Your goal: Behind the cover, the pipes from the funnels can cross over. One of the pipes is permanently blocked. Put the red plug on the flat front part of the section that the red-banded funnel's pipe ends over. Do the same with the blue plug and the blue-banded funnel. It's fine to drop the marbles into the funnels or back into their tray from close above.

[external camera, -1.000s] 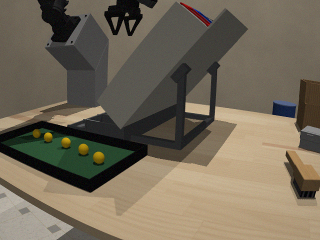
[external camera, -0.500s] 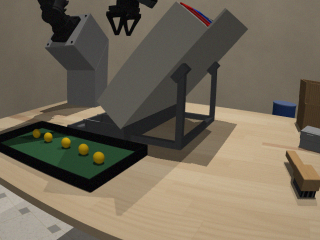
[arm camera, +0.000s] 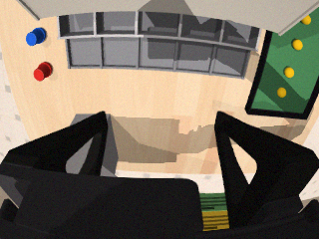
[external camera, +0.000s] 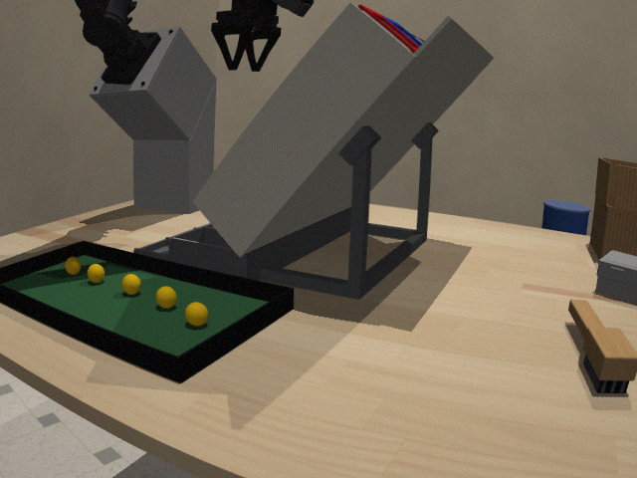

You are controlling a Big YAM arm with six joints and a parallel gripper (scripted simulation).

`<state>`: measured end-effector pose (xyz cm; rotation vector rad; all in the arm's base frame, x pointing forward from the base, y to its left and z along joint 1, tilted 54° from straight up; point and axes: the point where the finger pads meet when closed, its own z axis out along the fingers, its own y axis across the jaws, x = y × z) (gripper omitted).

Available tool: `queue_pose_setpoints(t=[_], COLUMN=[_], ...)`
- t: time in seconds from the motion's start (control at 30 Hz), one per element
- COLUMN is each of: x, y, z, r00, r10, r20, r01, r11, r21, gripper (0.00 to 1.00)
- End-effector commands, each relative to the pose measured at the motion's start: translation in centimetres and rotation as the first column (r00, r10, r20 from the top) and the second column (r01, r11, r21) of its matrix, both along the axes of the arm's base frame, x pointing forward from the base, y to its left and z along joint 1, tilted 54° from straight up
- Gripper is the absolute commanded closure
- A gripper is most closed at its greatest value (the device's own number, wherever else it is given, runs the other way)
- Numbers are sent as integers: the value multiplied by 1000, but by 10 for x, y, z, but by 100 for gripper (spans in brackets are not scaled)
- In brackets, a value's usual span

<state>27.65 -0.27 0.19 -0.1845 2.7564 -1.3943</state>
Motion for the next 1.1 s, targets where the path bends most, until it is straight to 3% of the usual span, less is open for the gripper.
queue_pose_setpoints(t=[0.0,0.1,0.6,1.07], x=[4,4,3,2], y=[3,3,-135,-154], z=[1,1,59,67], r00=[1000,1000,998,997], r10=[4,4,-18,-22], r20=[11,11,65,72], r01=[-4,-4,18,22], r11=[1000,1000,1000,1000], r21=[5,5,5,2], gripper=[20,20,20,20])
